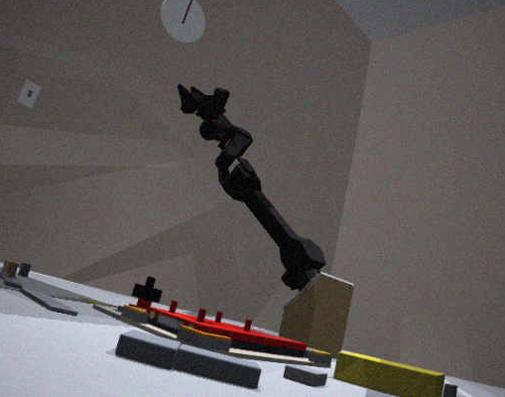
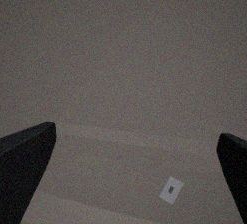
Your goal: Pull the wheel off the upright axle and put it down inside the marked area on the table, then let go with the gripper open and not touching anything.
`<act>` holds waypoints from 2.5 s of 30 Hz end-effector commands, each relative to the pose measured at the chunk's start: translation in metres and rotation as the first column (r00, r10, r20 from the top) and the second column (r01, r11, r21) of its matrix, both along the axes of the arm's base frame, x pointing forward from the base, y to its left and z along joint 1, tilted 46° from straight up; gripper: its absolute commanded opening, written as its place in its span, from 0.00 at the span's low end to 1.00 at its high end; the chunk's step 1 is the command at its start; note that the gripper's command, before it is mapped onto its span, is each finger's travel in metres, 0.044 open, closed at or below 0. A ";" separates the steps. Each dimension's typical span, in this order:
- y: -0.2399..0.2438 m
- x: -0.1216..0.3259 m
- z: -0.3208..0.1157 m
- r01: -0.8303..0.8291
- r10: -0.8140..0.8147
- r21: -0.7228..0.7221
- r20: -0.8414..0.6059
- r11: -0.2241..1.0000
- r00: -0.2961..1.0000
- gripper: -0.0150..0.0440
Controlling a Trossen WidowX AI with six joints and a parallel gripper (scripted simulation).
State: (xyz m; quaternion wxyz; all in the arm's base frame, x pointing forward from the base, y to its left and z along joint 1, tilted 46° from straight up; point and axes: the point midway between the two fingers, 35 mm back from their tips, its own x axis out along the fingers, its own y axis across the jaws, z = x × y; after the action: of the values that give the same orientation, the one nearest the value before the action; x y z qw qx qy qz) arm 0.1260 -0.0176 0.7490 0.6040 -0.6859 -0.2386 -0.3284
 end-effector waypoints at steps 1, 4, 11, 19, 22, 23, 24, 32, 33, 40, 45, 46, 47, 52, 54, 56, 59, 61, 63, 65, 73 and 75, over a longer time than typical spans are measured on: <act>0.000 -0.001 0.000 0.001 -0.001 -0.001 0.002 1.000 1.000 0.89; 0.001 -0.010 0.004 0.020 -0.020 -0.012 0.029 1.000 0.999 0.76; 0.010 -0.055 0.018 0.137 -0.123 -0.078 0.162 0.988 0.979 0.76; 0.035 -0.106 0.028 0.295 -0.239 -0.153 0.306 0.943 0.922 0.76; 0.043 -0.119 0.030 0.361 -0.285 -0.172 0.355 0.917 0.891 0.76; 0.045 -0.123 0.030 0.392 -0.307 -0.178 0.373 0.903 0.876 0.76; 0.049 -0.129 0.031 0.421 -0.326 -0.184 0.394 0.888 0.859 0.76; 0.093 -0.168 0.030 0.557 -0.376 -0.224 0.537 0.800 0.756 0.76; 0.095 -0.169 0.029 0.575 -0.391 -0.221 0.542 0.788 0.744 0.76; 0.130 -0.186 0.024 0.664 -0.409 -0.240 0.626 0.708 0.664 0.76; 0.169 -0.196 0.016 0.735 -0.392 -0.273 0.704 0.620 0.592 0.76; 0.177 -0.197 0.014 0.749 -0.386 -0.279 0.719 0.601 0.578 0.76; 0.185 -0.198 0.012 0.762 -0.380 -0.285 0.733 0.581 0.564 0.76; 0.227 -0.200 -0.001 0.818 -0.337 -0.314 0.796 0.481 0.503 0.76; 0.244 -0.198 -0.008 0.836 -0.314 -0.325 0.817 0.442 0.484 0.76; 0.261 -0.196 -0.015 0.852 -0.290 -0.337 0.836 0.402 0.467 0.76; 0.286 -0.190 -0.026 0.873 -0.251 -0.353 0.860 0.338 0.445 0.76; 0.303 -0.185 -0.035 0.885 -0.222 -0.363 0.874 0.293 0.432 0.76; 0.321 -0.179 -0.044 0.895 -0.189 -0.373 0.887 0.246 0.422 0.76; 0.338 -0.171 -0.054 0.903 -0.156 -0.382 0.897 0.197 0.413 0.76; 0.399 -0.131 -0.100 0.913 -0.023 -0.408 0.913 -0.008 0.407 0.76; 0.412 -0.118 -0.112 0.909 0.009 -0.411 0.911 -0.061 0.413 0.76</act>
State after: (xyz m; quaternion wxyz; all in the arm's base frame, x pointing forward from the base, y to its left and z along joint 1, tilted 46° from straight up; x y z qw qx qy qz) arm -0.0147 0.3697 0.6600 -0.2427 -0.7343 -0.2912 -0.5631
